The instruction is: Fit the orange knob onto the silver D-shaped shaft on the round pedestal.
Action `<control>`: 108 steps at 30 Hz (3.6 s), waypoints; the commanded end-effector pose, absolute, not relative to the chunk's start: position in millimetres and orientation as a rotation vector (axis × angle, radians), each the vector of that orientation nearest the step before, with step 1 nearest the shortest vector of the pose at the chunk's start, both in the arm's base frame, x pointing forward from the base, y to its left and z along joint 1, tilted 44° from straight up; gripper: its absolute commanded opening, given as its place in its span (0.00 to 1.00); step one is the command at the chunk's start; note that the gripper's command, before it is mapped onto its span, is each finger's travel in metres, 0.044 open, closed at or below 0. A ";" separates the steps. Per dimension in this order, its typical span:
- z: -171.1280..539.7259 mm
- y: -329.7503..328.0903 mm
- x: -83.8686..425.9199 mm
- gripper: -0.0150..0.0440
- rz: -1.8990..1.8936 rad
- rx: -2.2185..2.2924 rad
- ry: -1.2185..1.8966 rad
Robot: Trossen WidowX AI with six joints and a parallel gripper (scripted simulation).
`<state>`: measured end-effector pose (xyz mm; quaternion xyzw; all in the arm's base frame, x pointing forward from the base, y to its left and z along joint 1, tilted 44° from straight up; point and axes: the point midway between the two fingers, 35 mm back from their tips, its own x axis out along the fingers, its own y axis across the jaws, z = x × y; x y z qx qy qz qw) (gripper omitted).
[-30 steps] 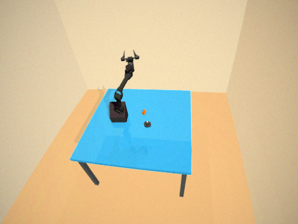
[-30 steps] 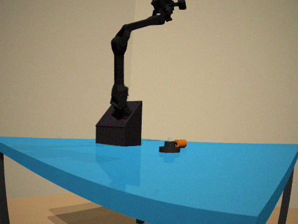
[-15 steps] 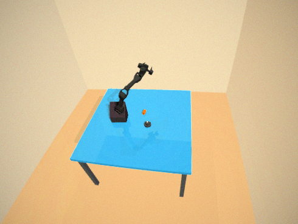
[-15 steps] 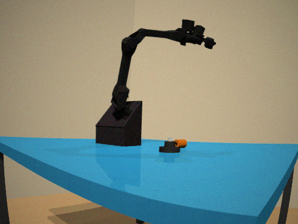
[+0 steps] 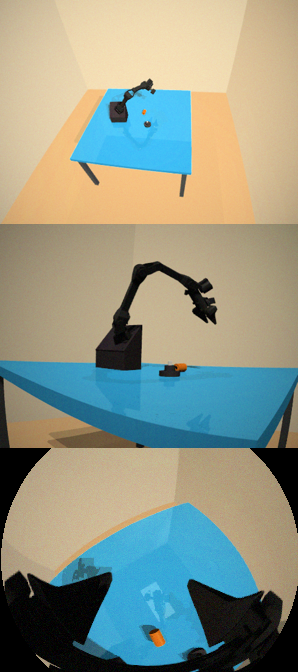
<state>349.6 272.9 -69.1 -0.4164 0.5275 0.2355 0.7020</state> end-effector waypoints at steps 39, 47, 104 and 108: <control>-138.4 36.7 270.7 1.00 0.394 -1.721 1.831; -147.7 27.6 270.8 1.00 0.393 -1.722 1.831; -132.0 14.6 265.2 0.56 0.670 -1.519 1.559; -128.1 12.6 264.2 0.56 0.716 -1.481 1.508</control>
